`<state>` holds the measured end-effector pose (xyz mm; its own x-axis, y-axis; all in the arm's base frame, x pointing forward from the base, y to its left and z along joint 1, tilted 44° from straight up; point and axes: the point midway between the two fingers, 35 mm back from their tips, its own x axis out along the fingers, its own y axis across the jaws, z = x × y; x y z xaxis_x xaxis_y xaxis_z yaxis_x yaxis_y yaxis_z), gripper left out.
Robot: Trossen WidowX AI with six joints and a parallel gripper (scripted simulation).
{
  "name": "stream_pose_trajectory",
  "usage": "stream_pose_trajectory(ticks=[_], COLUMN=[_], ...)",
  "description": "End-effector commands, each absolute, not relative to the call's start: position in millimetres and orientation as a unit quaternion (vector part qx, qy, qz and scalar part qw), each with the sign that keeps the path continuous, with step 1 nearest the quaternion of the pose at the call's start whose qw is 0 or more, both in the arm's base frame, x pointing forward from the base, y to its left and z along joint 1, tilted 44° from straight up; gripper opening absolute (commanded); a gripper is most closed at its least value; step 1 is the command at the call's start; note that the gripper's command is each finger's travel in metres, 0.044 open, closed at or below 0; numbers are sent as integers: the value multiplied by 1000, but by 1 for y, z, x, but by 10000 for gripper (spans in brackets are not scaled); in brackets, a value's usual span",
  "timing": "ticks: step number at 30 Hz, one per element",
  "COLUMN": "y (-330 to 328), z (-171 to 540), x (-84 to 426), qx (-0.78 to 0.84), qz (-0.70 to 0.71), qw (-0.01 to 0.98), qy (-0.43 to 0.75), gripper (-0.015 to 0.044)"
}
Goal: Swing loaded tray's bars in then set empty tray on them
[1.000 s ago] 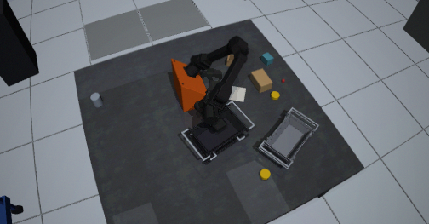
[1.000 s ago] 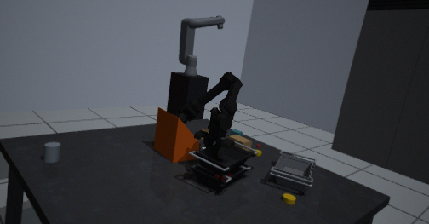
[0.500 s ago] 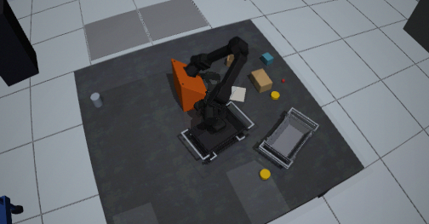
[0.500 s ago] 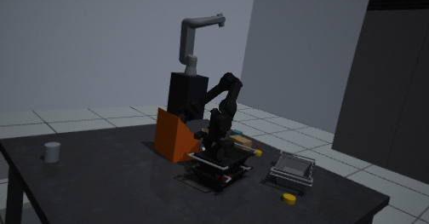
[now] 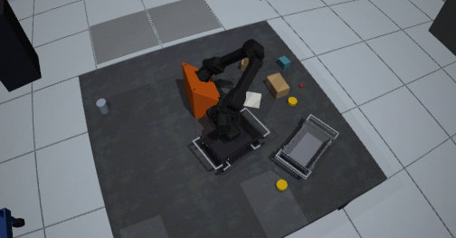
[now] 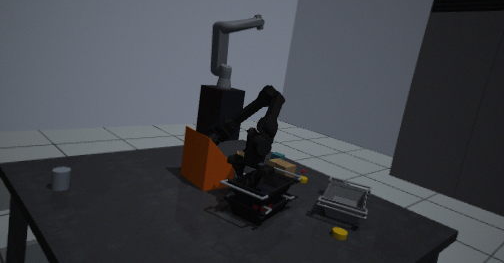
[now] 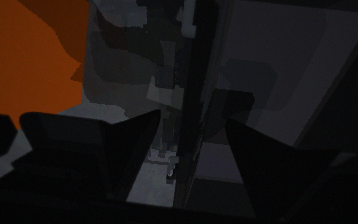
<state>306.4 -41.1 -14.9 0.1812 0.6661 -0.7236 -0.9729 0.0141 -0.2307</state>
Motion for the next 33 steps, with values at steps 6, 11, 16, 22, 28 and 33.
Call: stream_pose_trajectory(ticks=[6,11,16,22,28,33], y=[-41,-41,-54,-85,-112,-115], z=[-15,-15,-4,27,61,65], x=[306,306,306,301,289,287], qx=[-359,-359,-360,-360,-358,-358], qz=[603,603,603,602,603,604], qw=[679,679,679,678,678,678], qy=[214,214,216,219,219,219], gripper=[440,440,440,440,440,440])
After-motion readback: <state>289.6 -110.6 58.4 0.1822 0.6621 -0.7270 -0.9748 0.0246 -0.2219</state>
